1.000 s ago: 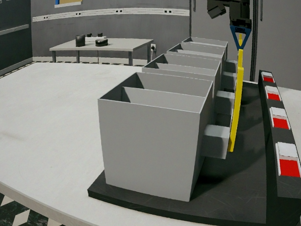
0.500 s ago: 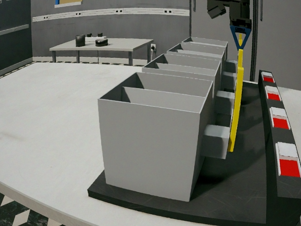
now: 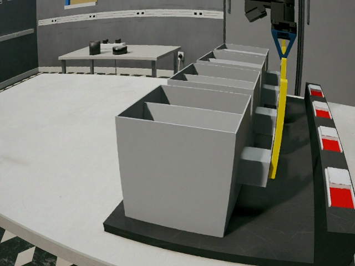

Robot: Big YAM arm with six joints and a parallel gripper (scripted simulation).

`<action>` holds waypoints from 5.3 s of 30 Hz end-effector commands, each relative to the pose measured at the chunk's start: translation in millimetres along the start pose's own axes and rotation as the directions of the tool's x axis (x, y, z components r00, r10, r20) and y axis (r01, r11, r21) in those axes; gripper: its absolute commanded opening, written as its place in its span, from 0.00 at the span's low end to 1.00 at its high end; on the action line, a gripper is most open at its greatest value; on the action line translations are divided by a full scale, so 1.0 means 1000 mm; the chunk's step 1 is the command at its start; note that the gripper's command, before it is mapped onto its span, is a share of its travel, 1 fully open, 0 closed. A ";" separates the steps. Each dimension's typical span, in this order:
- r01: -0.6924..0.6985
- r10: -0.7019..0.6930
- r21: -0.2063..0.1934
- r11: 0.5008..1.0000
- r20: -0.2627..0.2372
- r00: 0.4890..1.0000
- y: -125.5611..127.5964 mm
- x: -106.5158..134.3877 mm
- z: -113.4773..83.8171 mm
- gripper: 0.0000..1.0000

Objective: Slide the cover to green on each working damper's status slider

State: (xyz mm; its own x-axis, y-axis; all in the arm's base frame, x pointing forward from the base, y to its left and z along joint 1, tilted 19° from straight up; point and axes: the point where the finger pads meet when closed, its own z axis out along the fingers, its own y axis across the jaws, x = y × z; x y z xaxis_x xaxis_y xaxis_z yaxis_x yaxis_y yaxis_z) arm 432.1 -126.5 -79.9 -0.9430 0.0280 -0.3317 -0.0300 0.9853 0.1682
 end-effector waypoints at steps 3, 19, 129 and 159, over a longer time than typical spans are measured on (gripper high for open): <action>-0.004 0.004 -0.032 0.999 -0.006 1.000 -0.010 -0.002 0.003 0.17; -0.005 0.005 -0.146 0.989 -0.004 1.000 -0.022 -0.002 0.004 0.17; 0.010 -0.006 -0.143 0.990 0.027 1.000 -0.022 -0.031 -0.074 0.36; -0.025 0.027 0.221 0.975 -0.006 1.000 0.035 -0.119 -0.083 0.36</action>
State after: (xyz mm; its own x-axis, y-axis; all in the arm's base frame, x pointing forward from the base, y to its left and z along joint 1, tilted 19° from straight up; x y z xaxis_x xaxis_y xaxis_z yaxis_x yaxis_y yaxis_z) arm 523.1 -96.8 47.2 -0.9395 0.0091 -0.3425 0.0237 0.9990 -0.0384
